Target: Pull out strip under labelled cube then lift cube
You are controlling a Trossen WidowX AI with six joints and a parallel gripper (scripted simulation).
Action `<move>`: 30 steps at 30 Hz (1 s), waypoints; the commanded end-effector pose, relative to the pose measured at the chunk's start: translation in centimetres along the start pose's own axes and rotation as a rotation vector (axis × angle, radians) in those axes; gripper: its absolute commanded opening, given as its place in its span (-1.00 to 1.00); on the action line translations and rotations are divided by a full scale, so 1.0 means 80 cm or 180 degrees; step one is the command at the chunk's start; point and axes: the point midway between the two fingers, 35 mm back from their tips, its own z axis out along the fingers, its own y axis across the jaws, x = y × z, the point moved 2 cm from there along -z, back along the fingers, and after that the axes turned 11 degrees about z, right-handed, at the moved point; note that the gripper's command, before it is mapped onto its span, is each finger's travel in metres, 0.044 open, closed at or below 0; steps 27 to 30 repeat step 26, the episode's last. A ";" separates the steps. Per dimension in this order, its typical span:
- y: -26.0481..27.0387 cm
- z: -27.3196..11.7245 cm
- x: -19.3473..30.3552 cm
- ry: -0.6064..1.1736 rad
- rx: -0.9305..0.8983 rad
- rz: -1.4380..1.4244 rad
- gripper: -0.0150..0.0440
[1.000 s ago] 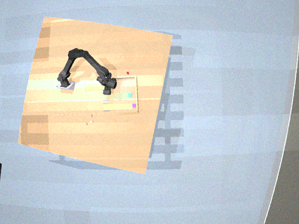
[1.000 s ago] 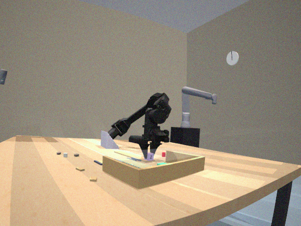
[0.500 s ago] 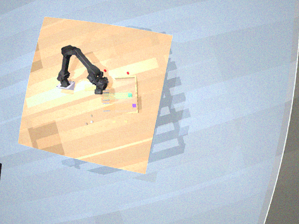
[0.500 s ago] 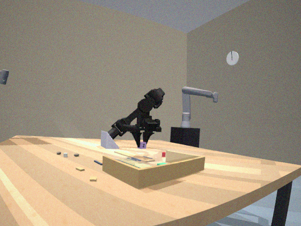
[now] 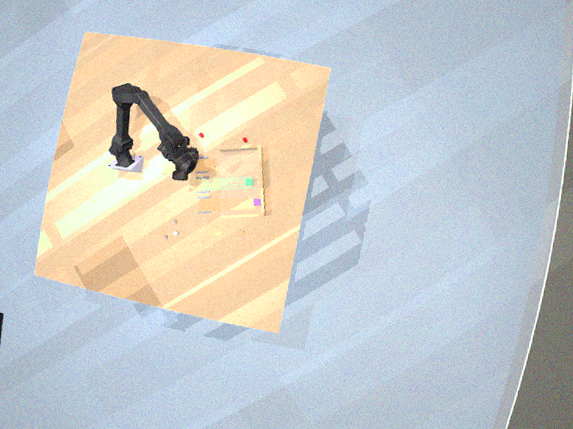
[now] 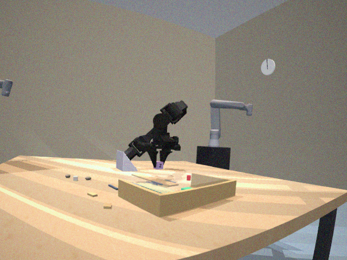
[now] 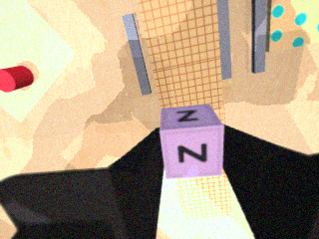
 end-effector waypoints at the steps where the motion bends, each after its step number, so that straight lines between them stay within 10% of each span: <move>1: -0.002 -0.019 0.000 -0.0018 0.0023 -0.0015 -0.49; 30: -0.001 -0.042 0.001 -0.0017 0.0022 -0.0014 -0.49</move>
